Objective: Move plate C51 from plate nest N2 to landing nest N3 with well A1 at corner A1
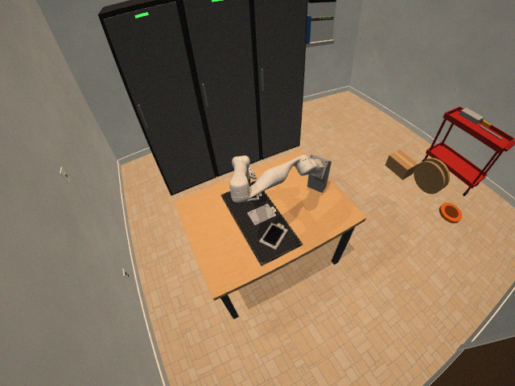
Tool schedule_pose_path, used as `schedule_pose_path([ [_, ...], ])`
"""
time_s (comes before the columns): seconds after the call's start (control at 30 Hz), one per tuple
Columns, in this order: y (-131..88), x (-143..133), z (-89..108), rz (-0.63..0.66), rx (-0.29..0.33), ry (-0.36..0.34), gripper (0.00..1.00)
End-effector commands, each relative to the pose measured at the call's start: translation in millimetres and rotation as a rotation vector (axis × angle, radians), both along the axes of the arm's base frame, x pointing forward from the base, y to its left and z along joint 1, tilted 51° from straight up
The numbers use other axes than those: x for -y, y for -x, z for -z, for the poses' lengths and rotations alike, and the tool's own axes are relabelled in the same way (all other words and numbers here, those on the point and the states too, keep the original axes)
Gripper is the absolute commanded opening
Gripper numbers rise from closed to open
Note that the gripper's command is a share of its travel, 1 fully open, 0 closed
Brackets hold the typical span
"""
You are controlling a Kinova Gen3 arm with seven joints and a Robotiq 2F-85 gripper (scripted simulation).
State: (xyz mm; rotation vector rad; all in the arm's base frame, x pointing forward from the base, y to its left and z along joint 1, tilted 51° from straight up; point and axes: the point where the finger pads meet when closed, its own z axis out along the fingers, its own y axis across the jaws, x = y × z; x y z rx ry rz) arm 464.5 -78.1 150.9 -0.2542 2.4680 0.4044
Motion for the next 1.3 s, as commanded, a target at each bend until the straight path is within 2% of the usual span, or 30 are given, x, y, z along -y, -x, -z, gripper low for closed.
schedule_pose_path([
  [0.0, 0.1, 6.2, 7.3, 0.018, -0.012, -0.014, 1.00],
  [1.27, -29.5, 12.8, 54.0, 0.163, -0.061, -0.318, 1.00],
])
